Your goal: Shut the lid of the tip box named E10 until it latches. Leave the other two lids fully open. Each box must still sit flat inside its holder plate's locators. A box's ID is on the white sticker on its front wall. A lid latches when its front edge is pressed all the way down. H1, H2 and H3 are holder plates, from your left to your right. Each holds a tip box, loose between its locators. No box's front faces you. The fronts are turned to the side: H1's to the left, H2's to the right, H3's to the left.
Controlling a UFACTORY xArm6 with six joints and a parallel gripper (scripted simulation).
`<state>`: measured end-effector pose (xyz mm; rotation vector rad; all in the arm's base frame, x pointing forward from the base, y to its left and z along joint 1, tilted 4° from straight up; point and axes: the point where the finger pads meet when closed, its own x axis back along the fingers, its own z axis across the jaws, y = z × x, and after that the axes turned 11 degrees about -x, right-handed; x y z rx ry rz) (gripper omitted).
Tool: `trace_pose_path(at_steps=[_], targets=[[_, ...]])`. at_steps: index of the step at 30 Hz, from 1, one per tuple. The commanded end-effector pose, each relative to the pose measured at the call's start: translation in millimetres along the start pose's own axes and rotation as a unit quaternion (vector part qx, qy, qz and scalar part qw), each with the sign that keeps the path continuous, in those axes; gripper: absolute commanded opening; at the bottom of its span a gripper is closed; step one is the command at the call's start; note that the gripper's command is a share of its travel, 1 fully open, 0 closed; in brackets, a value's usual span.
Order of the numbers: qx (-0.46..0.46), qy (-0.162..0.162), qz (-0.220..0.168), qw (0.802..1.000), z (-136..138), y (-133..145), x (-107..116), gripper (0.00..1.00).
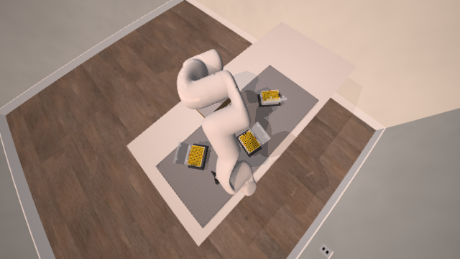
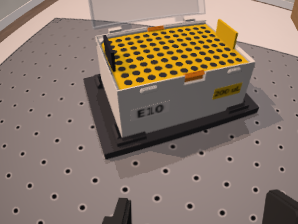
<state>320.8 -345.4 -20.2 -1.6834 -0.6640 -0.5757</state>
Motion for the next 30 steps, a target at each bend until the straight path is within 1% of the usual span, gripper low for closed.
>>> trace_pose_path(at_steps=[1,16,22,24,30], targets=[[-0.001,-0.001,-0.002,1.0,-1.1,0.0,1.9,1.0],[-0.001,-0.001,-0.002,1.0,-1.1,0.0,1.9,1.0],[-0.001,-0.001,-0.002,1.0,-5.1,-20.9,23.1,1.0],[-0.001,-0.001,-0.002,1.0,-5.1,-20.9,23.1,1.0],[-0.001,-0.001,-0.002,1.0,-9.1,-41.8,44.3,1.0]])
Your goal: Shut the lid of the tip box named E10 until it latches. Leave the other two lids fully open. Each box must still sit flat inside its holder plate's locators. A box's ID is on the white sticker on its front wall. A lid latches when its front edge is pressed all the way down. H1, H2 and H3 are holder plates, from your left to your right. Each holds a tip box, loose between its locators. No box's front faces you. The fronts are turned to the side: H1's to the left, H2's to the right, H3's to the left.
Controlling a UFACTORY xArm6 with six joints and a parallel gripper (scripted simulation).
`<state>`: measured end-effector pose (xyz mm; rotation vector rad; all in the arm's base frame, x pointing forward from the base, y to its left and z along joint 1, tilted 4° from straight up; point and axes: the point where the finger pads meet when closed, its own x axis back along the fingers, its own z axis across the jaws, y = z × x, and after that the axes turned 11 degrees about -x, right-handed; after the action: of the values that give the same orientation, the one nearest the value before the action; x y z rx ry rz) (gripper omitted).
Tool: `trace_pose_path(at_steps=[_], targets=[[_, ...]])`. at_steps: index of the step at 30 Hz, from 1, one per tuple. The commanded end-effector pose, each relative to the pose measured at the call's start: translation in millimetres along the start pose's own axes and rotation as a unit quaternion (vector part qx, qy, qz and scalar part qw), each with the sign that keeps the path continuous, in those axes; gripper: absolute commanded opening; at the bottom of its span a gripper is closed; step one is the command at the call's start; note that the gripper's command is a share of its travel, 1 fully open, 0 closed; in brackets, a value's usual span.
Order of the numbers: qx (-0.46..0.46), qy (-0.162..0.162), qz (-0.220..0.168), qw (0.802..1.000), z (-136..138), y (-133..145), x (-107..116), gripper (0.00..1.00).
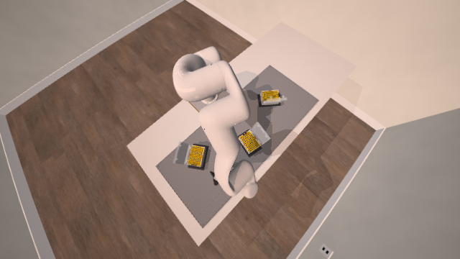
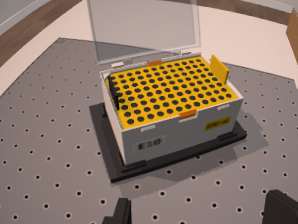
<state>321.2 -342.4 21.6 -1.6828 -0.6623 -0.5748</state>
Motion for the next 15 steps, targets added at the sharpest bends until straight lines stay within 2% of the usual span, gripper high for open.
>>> trace_pose_path(at_steps=[1,15], targets=[[-0.001,-0.001,-0.003,1.0,-4.3,-15.9,18.4,1.0],[-0.001,-0.001,-0.003,1.0,-12.2,-57.7,60.7,1.0]])
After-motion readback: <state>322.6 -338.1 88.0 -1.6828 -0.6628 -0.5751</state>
